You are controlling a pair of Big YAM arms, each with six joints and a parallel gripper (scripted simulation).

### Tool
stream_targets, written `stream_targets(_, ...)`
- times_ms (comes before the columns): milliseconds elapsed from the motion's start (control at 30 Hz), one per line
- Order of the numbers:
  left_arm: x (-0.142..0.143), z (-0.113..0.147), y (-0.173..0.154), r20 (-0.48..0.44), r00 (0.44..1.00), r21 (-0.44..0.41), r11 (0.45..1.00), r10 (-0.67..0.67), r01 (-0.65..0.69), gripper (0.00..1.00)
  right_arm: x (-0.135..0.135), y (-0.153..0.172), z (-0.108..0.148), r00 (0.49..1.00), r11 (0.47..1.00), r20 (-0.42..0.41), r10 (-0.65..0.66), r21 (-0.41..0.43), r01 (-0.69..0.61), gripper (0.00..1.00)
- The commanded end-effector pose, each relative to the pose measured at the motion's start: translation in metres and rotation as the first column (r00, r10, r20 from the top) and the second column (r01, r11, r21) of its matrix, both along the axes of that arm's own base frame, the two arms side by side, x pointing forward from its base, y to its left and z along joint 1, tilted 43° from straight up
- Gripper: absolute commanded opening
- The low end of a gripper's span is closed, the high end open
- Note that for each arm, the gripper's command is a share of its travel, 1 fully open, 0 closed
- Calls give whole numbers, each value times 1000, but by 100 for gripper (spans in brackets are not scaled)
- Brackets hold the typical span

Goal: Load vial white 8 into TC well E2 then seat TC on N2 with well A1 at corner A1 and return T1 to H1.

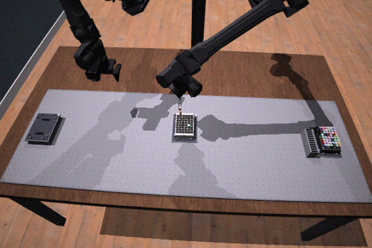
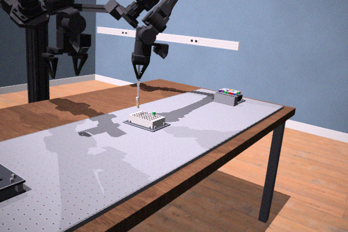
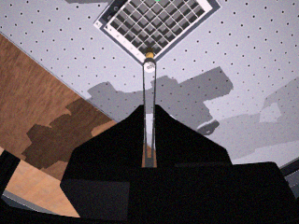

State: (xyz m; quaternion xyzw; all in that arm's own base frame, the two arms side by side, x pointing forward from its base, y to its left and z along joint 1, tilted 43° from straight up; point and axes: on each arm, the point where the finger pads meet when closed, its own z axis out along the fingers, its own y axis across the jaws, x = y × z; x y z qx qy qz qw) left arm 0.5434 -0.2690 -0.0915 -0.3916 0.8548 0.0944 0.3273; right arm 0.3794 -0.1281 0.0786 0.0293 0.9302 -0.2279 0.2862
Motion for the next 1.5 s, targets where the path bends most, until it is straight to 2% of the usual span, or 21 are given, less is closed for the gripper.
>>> stream_targets(0, -4, -14, 8, -21, 1000, 18, 1000, 14, -13, 9, 4, 1, 5, 1000, 1000, 9, 14, -8, -14, 100)
stream_targets(500, -4, -14, 8, -22, 1000, 19, 1000, 14, -13, 9, 4, 1, 5, 1000, 1000, 9, 14, -8, -14, 100)
stream_targets(633, -2, -19, 14, -31, 999, 27, 999, 18, -18, 9, 4, 1, 5, 1000, 1000, 9, 14, -8, -14, 100)
stream_targets(767, 4, -14, 18, -21, 999, 22, 999, 26, -25, 9, 4, 1, 5, 1000, 1000, 9, 14, -8, -14, 100)
stream_targets(1267, 7, -20, 12, -20, 1000, 13, 1000, 10, -10, 9, 4, 1, 5, 1000, 1000, 9, 14, -8, -14, 100)
stream_targets(1467, 13, -14, 16, -7, 1000, 9, 1000, 20, -20, 9, 4, 1, 5, 1000, 1000, 9, 14, -8, -14, 100)
